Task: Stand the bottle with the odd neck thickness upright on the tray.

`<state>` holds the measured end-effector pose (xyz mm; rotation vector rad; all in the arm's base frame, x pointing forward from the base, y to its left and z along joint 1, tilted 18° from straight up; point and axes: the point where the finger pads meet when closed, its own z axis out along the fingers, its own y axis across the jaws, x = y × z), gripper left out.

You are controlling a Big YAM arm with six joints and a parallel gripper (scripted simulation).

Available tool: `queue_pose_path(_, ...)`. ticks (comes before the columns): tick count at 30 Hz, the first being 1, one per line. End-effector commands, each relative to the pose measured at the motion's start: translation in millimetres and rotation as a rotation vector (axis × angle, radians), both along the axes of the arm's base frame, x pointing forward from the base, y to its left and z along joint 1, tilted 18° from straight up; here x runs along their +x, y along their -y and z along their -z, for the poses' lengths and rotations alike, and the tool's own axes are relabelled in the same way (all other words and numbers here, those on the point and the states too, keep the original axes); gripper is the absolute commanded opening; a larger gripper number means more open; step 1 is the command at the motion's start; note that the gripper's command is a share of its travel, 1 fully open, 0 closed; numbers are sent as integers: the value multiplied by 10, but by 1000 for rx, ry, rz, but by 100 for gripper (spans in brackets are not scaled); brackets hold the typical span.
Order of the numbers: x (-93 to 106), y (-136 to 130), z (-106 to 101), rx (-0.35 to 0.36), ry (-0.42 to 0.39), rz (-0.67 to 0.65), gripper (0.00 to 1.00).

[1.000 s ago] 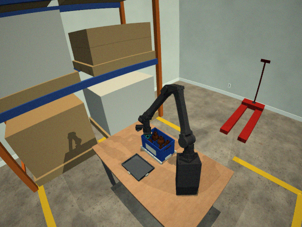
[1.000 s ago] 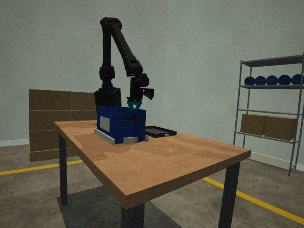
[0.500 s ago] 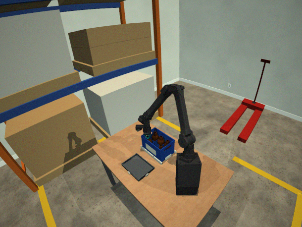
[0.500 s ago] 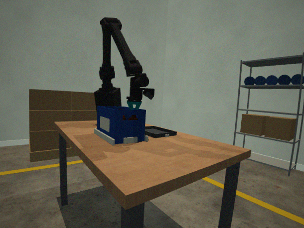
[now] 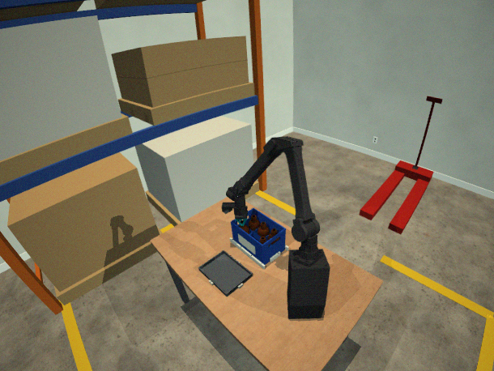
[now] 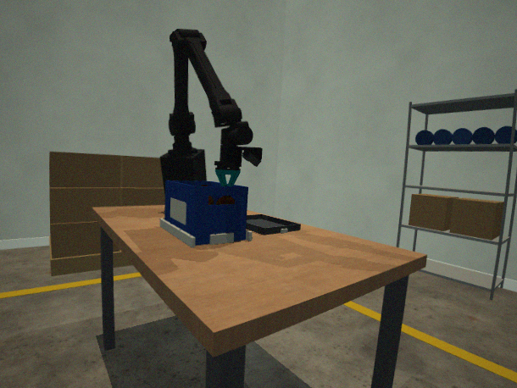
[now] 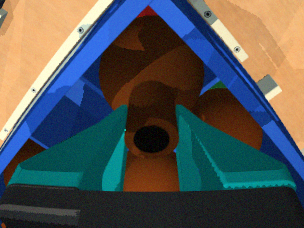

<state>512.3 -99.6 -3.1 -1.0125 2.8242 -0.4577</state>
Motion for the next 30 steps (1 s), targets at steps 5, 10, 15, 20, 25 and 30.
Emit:
queue_pose_path(5,29,-108,-246,-1,27,-5,0)
queue_pose_path(10,6,-120,-284,-2,25,-5,0)
queue_pose_path(15,30,-129,-365,-3,33,-5,0)
queue_pose_path(20,20,-139,-405,-3,33,-5,0)
queue_pose_path(25,18,-142,-425,-3,34,-5,0)
queue_pose_path(30,15,-147,-443,-3,35,-5,0)
